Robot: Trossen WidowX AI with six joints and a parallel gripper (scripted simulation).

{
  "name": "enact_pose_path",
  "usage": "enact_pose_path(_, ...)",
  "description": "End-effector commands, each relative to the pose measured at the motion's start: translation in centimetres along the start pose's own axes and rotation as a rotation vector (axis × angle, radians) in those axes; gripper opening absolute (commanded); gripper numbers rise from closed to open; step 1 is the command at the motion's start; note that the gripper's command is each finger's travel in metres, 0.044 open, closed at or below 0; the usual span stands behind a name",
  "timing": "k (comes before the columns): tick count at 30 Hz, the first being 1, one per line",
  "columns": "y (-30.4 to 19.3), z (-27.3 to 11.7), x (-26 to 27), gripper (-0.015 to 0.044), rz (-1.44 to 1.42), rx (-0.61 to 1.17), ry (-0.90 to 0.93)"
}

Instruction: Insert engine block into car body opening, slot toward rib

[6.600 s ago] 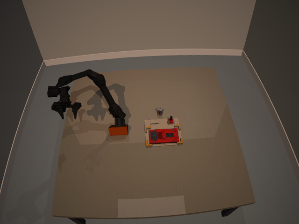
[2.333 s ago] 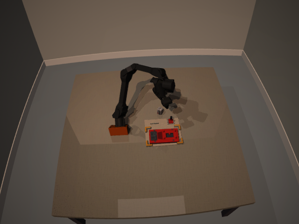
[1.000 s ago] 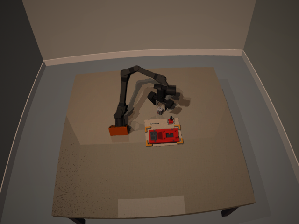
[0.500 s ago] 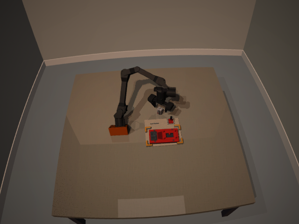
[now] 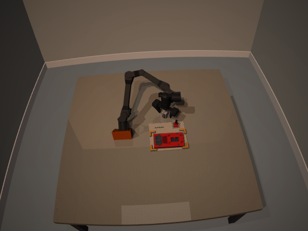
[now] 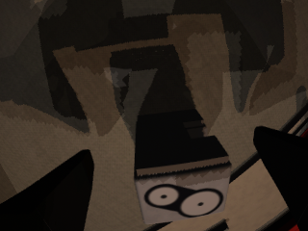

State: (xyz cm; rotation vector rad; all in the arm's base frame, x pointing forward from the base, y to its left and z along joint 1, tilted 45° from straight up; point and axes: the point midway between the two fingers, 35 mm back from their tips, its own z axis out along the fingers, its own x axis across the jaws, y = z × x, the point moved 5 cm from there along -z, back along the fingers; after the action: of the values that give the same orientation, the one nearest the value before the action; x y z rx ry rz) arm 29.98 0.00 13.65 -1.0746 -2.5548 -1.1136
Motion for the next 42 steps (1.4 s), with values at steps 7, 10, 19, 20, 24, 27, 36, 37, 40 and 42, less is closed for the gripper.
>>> enact_pose_path(7, -0.1, 0.4, 0.2, 0.0256, 0.006, -0.002, 0.007)
enact_pose_path(10, -0.1, 0.4, 0.2, 0.0177, 0.006, -0.002, 0.007)
enact_pose_path(19, -0.1, 0.4, 0.2, 0.0078, 0.006, -0.002, 0.007)
enact_pose_path(20, -0.1, 0.4, 0.2, 0.0052, 0.007, -0.002, 0.007)
enact_pose_path(24, 0.0, -0.7, -0.1, 0.0, 0.016, -0.004, 0.0)
enact_pose_path(27, 0.2, -1.6, -0.2, 0.0, 0.025, -0.006, -0.006)
enact_pose_path(36, 0.4, -4.5, -0.5, 0.0, 0.054, -0.013, -0.026)
enact_pose_path(37, 0.4, -4.8, -0.6, 0.0, 0.057, -0.014, -0.028)
enact_pose_path(40, 0.4, -5.8, -0.6, 0.0, 0.066, -0.017, -0.034)
enact_pose_path(42, 0.5, -6.4, -0.6, 0.0, 0.072, -0.018, -0.038)
